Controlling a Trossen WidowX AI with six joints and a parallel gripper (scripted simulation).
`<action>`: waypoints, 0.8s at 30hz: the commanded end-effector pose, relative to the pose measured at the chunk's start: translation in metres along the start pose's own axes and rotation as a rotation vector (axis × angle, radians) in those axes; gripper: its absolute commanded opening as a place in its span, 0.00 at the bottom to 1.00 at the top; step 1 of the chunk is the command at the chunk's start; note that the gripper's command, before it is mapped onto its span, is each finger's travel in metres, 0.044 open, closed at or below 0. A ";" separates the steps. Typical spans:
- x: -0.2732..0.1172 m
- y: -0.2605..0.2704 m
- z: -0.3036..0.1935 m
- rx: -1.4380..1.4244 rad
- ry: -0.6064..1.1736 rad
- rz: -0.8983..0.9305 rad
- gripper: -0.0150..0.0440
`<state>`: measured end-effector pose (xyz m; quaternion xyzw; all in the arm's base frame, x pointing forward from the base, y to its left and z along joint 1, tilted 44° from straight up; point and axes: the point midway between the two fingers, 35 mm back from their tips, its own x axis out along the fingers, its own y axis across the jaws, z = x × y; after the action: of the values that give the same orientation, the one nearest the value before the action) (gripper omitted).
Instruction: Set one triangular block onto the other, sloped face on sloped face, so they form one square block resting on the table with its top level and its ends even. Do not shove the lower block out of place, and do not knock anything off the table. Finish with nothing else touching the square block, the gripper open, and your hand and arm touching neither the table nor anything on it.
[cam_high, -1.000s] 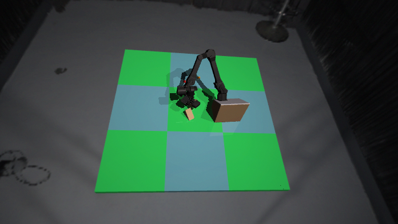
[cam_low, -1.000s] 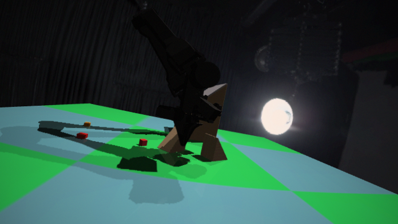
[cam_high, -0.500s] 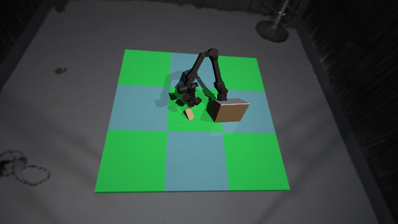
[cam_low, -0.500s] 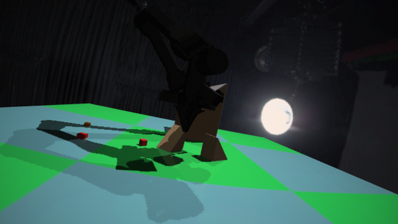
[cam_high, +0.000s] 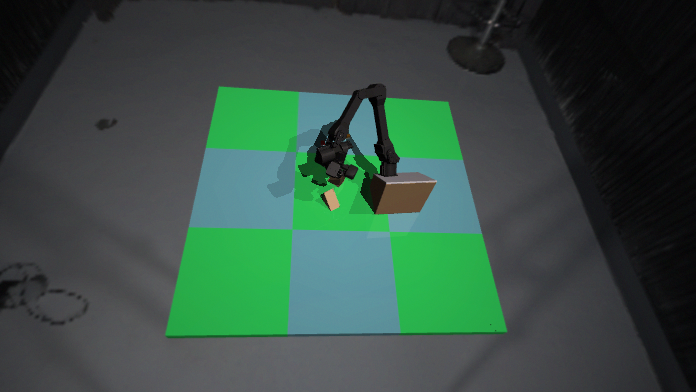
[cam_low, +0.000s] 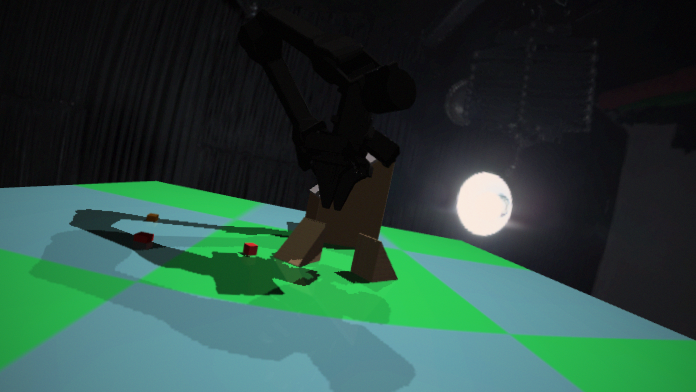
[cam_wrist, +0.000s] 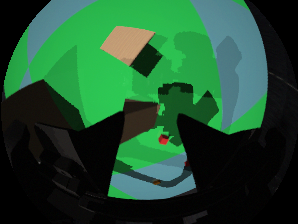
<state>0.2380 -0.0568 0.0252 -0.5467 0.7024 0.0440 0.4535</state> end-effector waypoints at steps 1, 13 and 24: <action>-0.003 0.032 -0.010 -0.552 0.082 -0.095 0.88; -0.007 0.064 -0.033 -1.402 0.299 -0.232 1.00; -0.007 0.064 -0.033 -1.402 0.299 -0.232 1.00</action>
<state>0.1690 -0.0437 0.0206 -0.7804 0.5063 0.3563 -0.0875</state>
